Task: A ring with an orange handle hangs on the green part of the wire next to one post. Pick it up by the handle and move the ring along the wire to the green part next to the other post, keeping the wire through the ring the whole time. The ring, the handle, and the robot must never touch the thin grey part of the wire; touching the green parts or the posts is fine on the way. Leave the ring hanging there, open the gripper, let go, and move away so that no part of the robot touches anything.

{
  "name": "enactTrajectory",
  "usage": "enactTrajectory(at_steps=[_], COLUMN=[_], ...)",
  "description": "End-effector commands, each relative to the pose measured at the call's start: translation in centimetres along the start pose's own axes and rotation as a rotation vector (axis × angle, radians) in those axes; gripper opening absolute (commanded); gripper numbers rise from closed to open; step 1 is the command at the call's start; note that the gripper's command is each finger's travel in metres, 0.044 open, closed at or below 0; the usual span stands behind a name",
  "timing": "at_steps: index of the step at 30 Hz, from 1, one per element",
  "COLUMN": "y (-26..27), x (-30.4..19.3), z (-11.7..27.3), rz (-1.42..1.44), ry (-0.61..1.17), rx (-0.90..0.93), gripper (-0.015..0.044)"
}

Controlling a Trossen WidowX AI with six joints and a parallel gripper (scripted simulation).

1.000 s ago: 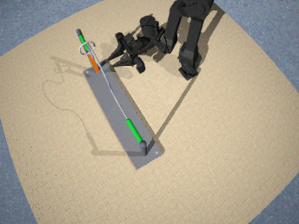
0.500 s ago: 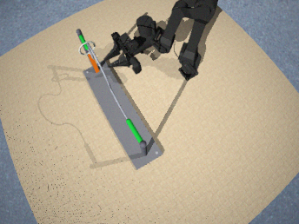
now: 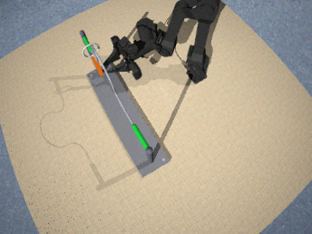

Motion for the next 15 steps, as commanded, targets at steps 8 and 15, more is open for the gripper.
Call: enactTrajectory(at_steps=[8, 15], y=[-0.2, -0.1], x=[0.1, 0.1], z=[-1.9, -3.0], rz=[-0.003, -0.003], ry=[-0.005, -0.006], rx=[-0.003, -0.003], gripper=[0.0160, 0.0160])
Point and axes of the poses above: the point midway between the two fingers, 35 mm back from their tips, its own z axis back along the fingers, its own y axis across the jaws, x = y × z, the point moved 4 cm from there along z, back along the fingers
